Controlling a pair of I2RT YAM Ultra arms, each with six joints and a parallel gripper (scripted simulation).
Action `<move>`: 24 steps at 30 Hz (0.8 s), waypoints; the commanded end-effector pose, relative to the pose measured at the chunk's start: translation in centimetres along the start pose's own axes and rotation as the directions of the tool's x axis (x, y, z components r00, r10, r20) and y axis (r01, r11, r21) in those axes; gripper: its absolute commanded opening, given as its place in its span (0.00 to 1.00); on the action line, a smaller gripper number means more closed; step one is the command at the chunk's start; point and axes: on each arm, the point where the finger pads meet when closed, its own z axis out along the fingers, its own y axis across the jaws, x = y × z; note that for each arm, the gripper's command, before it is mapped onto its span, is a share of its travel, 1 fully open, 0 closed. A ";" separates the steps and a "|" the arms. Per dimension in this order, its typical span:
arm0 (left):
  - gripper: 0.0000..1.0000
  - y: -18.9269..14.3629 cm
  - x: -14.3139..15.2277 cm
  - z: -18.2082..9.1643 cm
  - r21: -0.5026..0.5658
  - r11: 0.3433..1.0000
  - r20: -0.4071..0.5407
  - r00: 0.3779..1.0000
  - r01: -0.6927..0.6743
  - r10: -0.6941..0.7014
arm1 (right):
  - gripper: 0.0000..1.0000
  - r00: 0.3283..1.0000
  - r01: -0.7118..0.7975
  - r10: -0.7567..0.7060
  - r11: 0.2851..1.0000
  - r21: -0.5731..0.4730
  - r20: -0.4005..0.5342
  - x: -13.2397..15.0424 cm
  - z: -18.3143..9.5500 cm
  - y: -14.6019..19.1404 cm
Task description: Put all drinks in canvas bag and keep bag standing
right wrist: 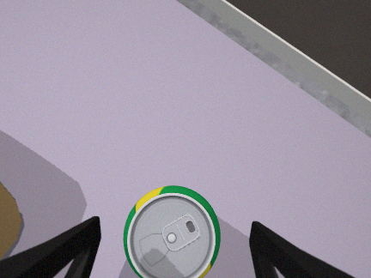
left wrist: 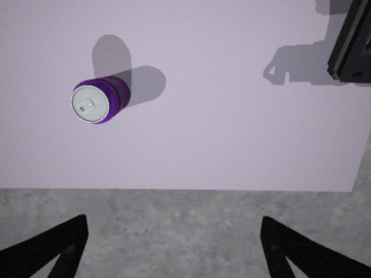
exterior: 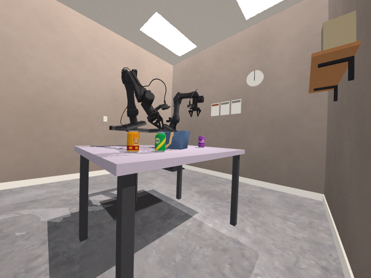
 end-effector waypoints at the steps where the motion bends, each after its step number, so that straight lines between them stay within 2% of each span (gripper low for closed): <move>1: 1.00 -0.2 -0.3 -0.3 -0.016 1.000 0.012 1.000 0.005 -0.005 | 0.84 0.998 -0.001 -0.001 0.999 0.036 0.055 -1.9 -1.3 -1.4; 2: 1.00 -0.2 -0.3 -0.3 -0.016 1.000 0.012 1.000 0.005 -0.005 | 0.84 0.998 -0.001 -0.001 0.999 0.039 0.057 -2.0 -1.4 -1.5; 3: 1.00 -0.2 -0.3 -0.3 -0.016 1.000 0.012 1.000 0.005 -0.005 | 0.84 1.000 0.000 0.000 1.000 -0.010 0.012 0.7 0.9 0.3; 7: 1.00 -0.2 -0.3 -0.3 -0.016 1.000 0.012 1.000 0.005 -0.005 | 0.84 0.999 0.031 -0.030 1.000 -0.004 0.038 -0.6 0.9 0.5; 8: 1.00 -0.2 -0.3 -0.3 -0.016 1.000 0.012 1.000 0.005 -0.005 | 0.84 0.999 0.027 -0.028 1.000 0.016 0.046 -0.8 0.8 -0.4; 9: 1.00 -0.2 -0.3 -0.3 -0.016 1.000 0.012 1.000 0.005 -0.005 | 0.84 0.999 0.013 -0.014 1.000 0.022 0.038 0.1 0.8 -0.9; 12: 1.00 -0.2 -0.3 -0.3 -0.016 1.000 0.012 1.000 0.005 -0.005 | 0.84 0.999 0.022 -0.022 1.000 0.017 0.043 -0.6 0.5 -0.5; 14: 1.00 -0.2 -0.3 -0.3 -0.016 1.000 0.012 1.000 0.005 -0.005 | 0.84 1.000 0.004 -0.004 1.000 -0.012 0.013 1.6 2.0 0.5; 17: 1.00 -0.2 -0.3 -0.3 -0.016 1.000 0.012 1.000 0.005 -0.005 | 0.84 0.999 0.026 -0.026 1.000 0.003 0.037 0.4 2.0 0.1; 18: 1.00 -0.2 -0.3 -0.3 -0.016 1.000 0.012 1.000 0.005 -0.005 | 0.84 0.999 0.025 -0.025 1.000 -0.001 0.035 0.6 2.0 0.4; 19: 1.00 -0.2 -0.3 -0.3 -0.016 1.000 0.012 1.000 0.005 -0.005 | 0.84 0.999 0.015 -0.016 0.999 0.028 0.043 0.6 1.7 -1.1; 23: 1.00 -0.2 -0.3 -0.3 -0.016 1.000 0.012 1.000 0.005 -0.005 | 0.84 0.999 0.024 -0.024 1.000 -0.005 0.033 1.2 2.9 0.5; 24: 1.00 -0.2 -0.3 -0.3 -0.016 1.000 0.012 1.000 0.005 -0.005 | 0.84 1.000 0.009 -0.009 1.000 -0.001 0.024 2.1 2.9 0.2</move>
